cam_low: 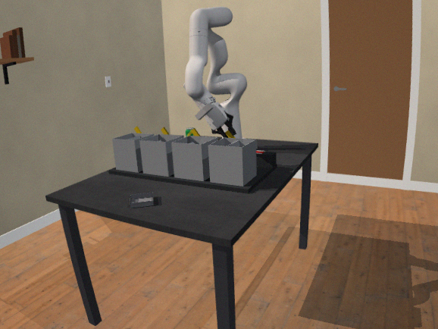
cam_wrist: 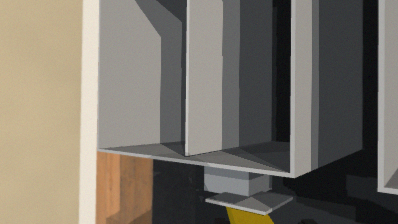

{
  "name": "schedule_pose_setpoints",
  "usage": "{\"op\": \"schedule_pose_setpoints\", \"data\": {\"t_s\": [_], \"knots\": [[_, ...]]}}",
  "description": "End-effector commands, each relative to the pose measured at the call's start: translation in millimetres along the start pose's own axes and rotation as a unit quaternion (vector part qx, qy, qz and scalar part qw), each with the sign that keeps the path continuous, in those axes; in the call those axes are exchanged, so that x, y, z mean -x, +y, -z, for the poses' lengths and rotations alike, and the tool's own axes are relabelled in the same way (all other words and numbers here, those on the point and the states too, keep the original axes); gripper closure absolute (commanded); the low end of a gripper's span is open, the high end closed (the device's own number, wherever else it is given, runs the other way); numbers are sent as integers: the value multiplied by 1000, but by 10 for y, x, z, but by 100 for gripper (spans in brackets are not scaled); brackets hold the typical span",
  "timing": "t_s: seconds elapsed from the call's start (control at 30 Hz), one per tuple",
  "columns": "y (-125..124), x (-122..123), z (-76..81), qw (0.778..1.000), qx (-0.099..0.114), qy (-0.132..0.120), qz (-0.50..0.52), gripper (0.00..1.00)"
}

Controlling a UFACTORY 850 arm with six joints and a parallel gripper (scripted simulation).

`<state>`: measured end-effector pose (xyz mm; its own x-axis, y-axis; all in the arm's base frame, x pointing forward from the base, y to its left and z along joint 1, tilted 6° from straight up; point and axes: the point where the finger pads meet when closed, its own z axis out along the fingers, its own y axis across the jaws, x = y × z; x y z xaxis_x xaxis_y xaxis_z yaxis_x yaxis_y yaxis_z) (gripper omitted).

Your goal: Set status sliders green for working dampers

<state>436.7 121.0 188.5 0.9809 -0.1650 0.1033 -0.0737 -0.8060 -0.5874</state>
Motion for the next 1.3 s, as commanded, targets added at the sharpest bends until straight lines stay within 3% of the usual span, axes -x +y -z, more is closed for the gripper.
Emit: {"op": "schedule_pose_setpoints", "data": {"t_s": [0.0,0.2,0.5,0.93,1.07,1.27], "knots": [[-5,-7,147,1000,0,0,0,61],[-5,-7,386,1000,0,0,0,61],[-5,-7,591,1000,0,0,0,61],[-17,-19,634,1000,4,-1,0,61],[-93,-92,612,1000,29,-4,0,61],[-353,-341,562,995,102,-2,0,61]]}}
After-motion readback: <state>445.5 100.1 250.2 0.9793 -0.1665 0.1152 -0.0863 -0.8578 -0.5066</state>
